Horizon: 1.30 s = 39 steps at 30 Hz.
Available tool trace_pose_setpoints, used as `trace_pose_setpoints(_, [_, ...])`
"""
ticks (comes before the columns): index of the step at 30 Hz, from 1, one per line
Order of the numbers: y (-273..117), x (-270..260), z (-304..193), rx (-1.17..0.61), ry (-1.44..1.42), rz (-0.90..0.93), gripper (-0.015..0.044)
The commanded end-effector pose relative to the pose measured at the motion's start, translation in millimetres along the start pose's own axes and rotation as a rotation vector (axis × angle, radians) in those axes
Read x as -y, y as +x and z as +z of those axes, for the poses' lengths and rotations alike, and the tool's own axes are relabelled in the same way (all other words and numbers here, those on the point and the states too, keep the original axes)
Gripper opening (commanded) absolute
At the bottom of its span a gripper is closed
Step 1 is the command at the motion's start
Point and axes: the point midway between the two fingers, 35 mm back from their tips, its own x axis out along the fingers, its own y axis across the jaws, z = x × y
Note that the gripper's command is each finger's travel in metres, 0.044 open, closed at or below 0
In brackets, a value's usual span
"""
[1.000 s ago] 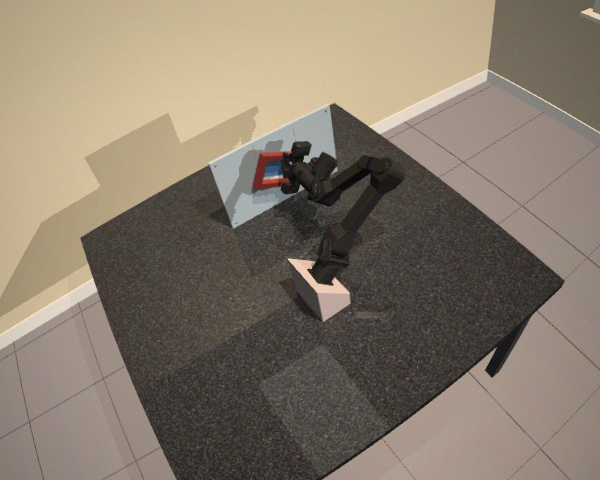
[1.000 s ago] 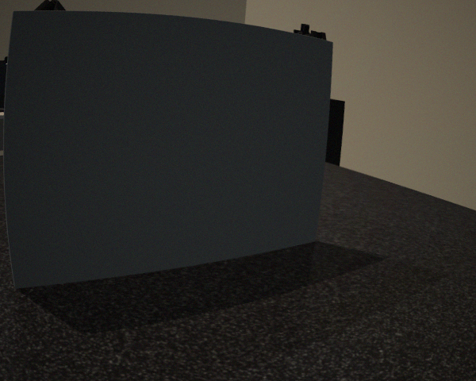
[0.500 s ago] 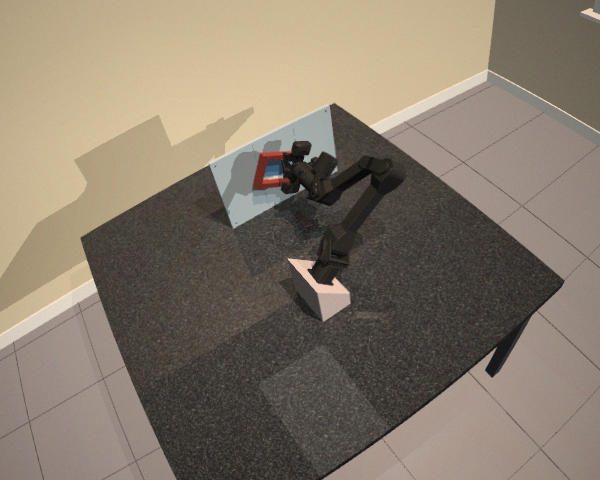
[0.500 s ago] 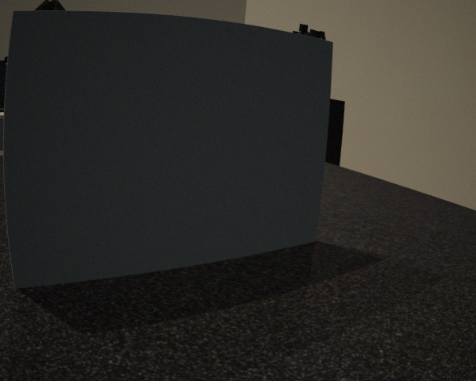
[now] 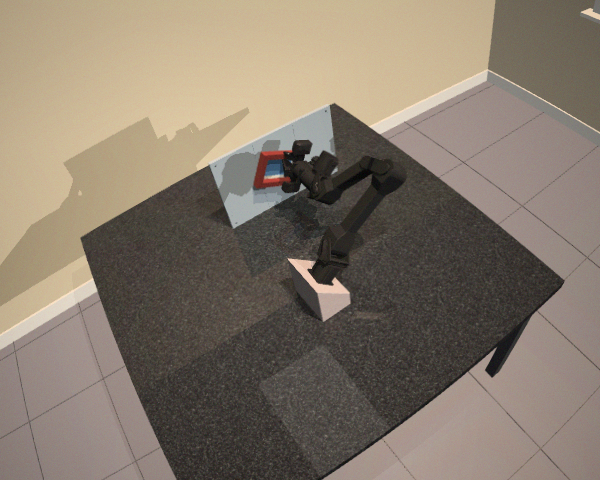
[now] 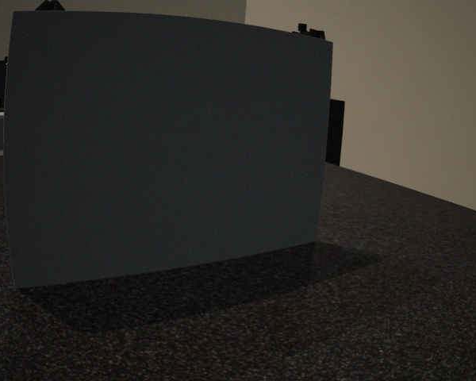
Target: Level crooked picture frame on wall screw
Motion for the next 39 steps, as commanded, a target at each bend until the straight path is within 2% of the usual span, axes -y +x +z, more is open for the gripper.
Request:
trace_pose_setpoints(1, [0.4,-2.8,-2.0,-0.005,-0.001,0.008,0.0000])
trace_pose_setpoints(39, [0.4,-2.4,-6.1,-0.005,0.000,0.008,0.0000])
